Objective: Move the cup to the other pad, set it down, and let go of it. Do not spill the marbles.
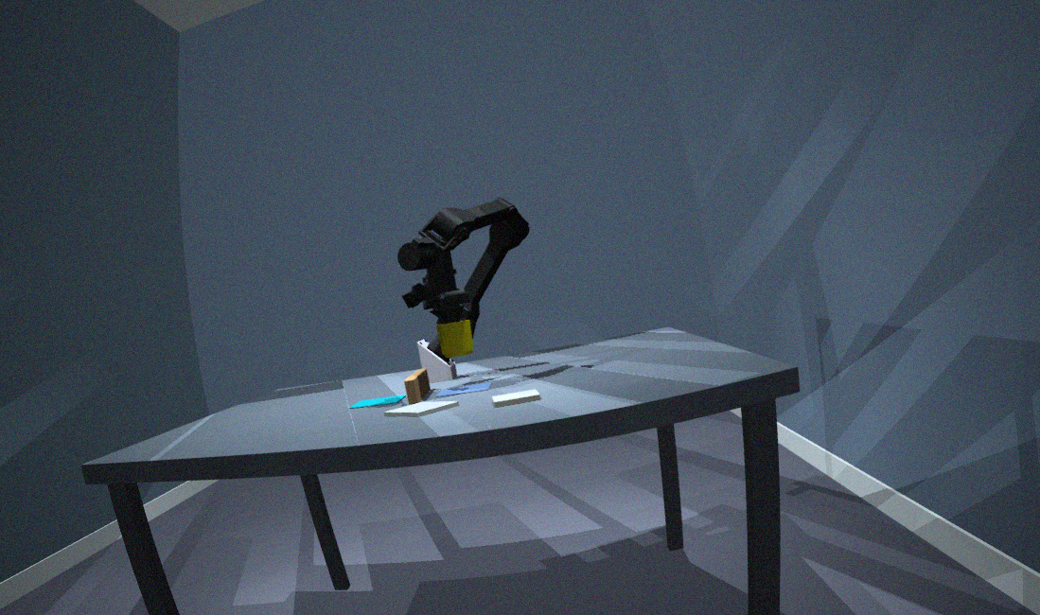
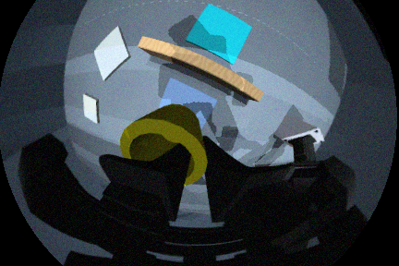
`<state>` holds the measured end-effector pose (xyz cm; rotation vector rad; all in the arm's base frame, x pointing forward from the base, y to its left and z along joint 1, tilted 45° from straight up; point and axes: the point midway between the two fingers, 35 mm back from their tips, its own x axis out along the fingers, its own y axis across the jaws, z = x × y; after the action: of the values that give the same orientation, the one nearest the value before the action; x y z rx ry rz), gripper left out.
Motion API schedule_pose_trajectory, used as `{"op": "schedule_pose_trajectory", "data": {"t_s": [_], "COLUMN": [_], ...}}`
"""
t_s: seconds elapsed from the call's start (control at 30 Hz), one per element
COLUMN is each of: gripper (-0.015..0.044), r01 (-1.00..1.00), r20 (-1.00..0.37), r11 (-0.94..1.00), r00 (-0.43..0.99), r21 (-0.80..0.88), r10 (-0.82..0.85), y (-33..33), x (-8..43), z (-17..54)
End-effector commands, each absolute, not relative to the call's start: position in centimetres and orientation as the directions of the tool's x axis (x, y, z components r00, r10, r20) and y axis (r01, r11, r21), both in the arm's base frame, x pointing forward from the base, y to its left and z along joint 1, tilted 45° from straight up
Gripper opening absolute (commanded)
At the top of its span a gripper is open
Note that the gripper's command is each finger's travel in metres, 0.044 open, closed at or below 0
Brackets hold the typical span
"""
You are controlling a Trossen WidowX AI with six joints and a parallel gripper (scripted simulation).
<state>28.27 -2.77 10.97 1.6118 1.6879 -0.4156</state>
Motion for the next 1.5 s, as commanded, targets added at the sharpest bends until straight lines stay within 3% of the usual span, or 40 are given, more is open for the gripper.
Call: {"op": "schedule_pose_trajectory", "data": {"t_s": [0.0,1.47], "gripper": [0.0000,0.0000], "r01": [0.954,0.951], "r20": [-0.701,-0.709], "r11": [0.152,0.157], "r00": [0.077,0.082], "r21": [0.259,0.265], "r10": [0.709,0.700], "y": [-2.8,-10.9], "x": [28.3,27.9], "z": [10.9,3.1]}}
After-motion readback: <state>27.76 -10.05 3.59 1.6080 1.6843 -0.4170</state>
